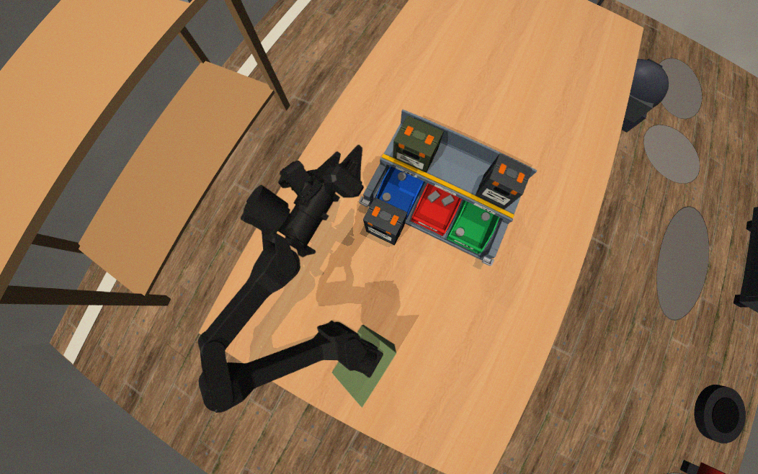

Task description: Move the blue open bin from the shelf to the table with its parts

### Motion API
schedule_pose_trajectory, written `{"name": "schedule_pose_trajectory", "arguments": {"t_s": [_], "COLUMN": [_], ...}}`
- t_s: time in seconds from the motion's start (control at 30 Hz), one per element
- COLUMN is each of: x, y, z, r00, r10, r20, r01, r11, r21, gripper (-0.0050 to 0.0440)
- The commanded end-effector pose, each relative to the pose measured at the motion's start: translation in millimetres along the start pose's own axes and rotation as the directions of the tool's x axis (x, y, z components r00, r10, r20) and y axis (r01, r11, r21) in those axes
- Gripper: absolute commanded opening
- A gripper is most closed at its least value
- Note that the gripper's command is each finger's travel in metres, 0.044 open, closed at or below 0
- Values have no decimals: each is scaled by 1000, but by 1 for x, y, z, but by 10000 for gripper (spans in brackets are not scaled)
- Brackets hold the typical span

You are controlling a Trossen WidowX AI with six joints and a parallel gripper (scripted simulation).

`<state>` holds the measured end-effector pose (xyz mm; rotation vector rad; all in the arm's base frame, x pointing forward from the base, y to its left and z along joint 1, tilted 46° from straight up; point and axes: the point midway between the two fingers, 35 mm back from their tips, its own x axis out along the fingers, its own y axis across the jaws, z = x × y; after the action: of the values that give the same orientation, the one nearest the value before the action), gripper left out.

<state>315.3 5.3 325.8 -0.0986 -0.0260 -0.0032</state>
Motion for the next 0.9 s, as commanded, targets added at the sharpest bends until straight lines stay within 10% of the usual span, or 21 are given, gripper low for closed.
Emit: {"name": "schedule_pose_trajectory", "arguments": {"t_s": [0.0, 0.43, 0.6, 0.87], "x": [0, 0, -56, -56], "y": [-7, -9, -9, -9], "z": [1, 0, 1, 1], "r00": [1000, 999, 999, 999], "r10": [-3, -3, -6, -6], "r20": [28, 35, 41, 41], "r01": [1, -1, 2, 2], "r11": [997, 995, 996, 996], "r21": [74, 99, 92, 92], "gripper": [440, 440, 440, 440]}}
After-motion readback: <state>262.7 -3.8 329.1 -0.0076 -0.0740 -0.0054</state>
